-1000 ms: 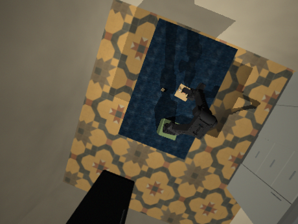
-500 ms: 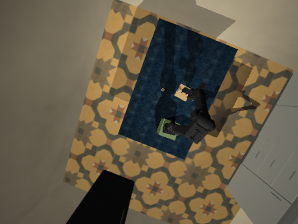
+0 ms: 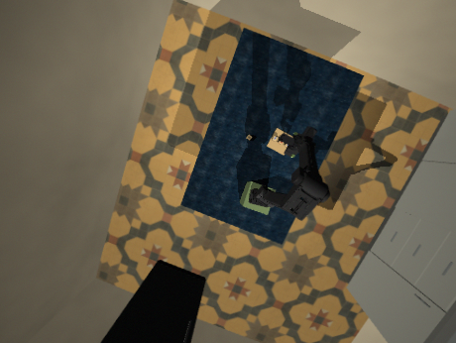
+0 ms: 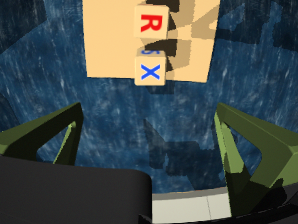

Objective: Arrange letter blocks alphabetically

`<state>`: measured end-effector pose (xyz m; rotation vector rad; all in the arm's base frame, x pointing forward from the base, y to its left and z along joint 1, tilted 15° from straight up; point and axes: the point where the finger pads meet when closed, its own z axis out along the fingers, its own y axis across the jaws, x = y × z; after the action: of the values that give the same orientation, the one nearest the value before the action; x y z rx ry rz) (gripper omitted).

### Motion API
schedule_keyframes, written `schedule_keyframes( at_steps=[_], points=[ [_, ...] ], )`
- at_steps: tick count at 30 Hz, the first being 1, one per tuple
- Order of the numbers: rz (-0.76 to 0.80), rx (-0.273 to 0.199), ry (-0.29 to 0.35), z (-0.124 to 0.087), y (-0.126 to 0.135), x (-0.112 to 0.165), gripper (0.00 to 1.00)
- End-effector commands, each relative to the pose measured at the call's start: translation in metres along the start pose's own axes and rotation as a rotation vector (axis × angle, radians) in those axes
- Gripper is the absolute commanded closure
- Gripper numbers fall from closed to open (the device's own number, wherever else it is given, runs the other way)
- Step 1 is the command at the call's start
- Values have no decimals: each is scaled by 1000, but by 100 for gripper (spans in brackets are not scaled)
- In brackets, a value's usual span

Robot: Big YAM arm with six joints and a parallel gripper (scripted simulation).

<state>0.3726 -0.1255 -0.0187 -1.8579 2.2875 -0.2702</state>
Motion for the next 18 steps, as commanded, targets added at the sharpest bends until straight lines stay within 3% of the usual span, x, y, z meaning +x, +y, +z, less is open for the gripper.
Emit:
schedule_keyframes(
  at_steps=[1, 8, 10, 18],
  points=[
    [0, 28, 3, -14, -10, 6, 0],
    [-2, 52, 5, -44, -23, 7, 0],
    [-2, 52, 5, -44, -23, 7, 0],
    [-3, 58, 7, -93, -24, 7, 0]
  ],
)
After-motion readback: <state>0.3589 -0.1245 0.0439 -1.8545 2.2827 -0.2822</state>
